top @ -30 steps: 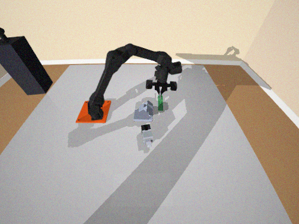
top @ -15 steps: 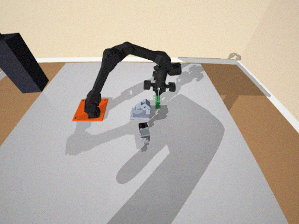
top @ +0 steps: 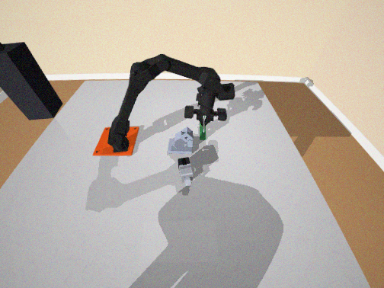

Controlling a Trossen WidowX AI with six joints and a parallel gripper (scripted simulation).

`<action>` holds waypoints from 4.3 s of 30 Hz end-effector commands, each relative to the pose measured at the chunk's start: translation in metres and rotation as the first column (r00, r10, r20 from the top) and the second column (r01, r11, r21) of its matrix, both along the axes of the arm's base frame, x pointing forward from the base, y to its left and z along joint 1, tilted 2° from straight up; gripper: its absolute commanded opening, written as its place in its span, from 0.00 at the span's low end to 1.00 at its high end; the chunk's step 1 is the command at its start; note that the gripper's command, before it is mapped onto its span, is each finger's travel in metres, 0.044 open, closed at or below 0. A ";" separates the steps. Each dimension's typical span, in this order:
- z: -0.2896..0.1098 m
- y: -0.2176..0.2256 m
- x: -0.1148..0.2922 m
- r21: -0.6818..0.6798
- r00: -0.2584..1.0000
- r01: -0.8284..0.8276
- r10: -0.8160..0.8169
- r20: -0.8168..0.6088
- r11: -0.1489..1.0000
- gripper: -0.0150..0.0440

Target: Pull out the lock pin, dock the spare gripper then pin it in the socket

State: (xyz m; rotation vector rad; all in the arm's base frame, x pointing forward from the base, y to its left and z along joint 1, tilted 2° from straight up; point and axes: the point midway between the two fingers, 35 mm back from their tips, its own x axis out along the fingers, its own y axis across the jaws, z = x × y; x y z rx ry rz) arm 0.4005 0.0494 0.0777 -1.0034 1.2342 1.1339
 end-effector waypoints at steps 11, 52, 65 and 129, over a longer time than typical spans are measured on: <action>-0.022 -0.001 0.001 -0.001 1.000 -0.006 0.006 -0.005 1.000 0.25; -0.032 -0.001 0.000 0.000 1.000 -0.002 0.002 -0.003 1.000 0.39; -0.021 -0.001 0.000 0.000 1.000 -0.002 0.002 -0.005 1.000 0.97; 0.094 -0.093 -0.032 -0.096 0.400 0.916 -0.870 0.289 0.389 1.00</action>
